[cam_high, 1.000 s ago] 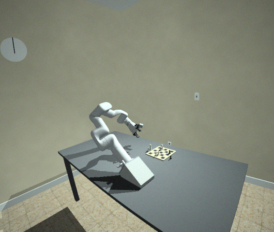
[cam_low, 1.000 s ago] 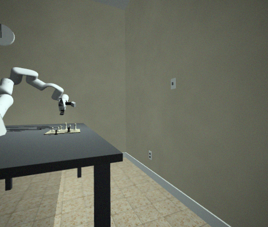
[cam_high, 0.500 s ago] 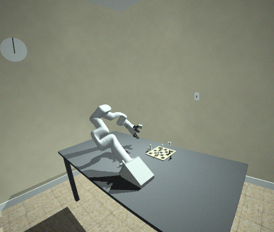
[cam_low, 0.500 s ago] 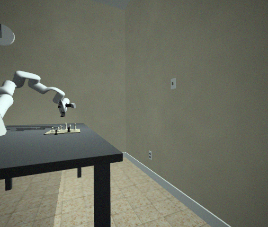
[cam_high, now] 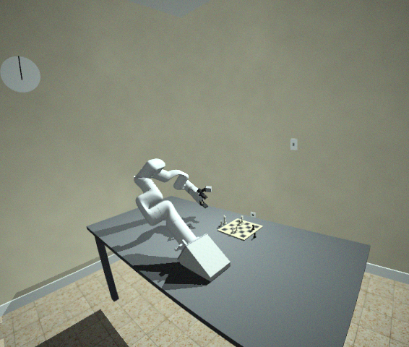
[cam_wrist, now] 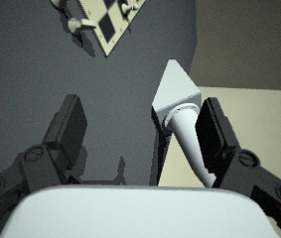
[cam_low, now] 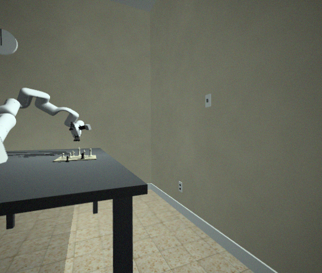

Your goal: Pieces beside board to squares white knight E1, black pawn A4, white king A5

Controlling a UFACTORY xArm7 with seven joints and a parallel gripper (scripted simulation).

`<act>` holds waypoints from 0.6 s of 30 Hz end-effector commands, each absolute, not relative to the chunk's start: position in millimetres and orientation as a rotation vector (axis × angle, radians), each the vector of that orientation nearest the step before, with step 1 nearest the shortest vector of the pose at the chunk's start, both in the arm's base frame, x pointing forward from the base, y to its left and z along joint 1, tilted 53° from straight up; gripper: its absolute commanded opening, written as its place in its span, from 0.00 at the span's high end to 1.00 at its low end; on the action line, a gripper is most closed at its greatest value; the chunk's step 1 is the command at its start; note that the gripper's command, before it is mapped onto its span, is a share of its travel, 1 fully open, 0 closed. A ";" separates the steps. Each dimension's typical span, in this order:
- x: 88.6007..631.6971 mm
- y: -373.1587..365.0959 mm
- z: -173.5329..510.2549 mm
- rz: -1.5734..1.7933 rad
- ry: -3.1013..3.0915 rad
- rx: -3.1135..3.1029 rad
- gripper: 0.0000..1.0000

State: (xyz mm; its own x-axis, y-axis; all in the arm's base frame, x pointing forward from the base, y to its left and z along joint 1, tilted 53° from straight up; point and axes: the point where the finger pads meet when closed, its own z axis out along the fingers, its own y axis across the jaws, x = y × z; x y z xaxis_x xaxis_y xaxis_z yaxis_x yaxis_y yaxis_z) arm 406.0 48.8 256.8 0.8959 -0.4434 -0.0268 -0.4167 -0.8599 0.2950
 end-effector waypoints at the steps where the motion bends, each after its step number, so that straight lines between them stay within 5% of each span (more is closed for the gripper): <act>1: 406.8 46.9 258.0 -0.134 -0.654 2.779 0.00; 18: 410.4 66.3 264.6 -0.073 -0.905 2.577 0.00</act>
State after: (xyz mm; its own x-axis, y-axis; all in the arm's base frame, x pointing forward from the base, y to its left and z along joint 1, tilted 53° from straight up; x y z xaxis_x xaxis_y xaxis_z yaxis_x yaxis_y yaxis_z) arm 408.0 57.4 260.5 0.8409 -0.5406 0.0244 -0.5130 -0.7820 0.3538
